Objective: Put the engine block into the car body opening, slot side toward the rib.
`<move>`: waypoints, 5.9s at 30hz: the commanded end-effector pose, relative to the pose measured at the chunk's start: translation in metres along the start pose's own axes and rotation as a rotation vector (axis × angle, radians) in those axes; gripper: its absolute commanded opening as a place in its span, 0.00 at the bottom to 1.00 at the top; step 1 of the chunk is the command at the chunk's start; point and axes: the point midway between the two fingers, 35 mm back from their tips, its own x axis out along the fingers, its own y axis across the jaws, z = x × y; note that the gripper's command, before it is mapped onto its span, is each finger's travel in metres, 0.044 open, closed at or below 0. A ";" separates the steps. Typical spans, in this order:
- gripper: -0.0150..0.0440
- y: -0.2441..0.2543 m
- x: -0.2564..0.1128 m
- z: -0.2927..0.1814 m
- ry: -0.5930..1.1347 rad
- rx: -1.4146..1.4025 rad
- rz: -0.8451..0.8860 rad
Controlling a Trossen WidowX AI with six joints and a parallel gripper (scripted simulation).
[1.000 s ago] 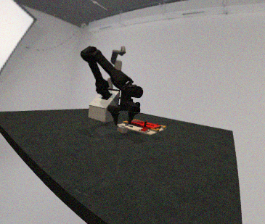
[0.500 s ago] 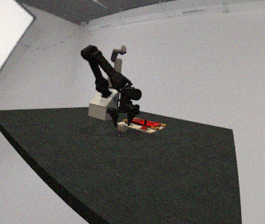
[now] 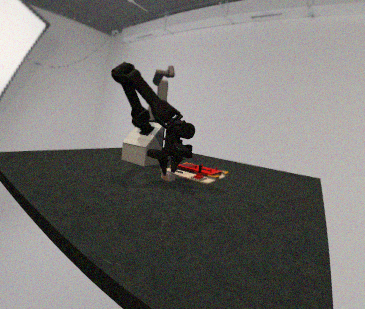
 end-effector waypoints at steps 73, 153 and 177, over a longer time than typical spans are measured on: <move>0.25 0.075 -0.103 0.018 0.001 -0.084 0.017; 0.53 0.232 -0.048 -0.012 -0.002 -0.247 0.013; 0.53 0.232 -0.046 -0.012 -0.002 -0.239 0.013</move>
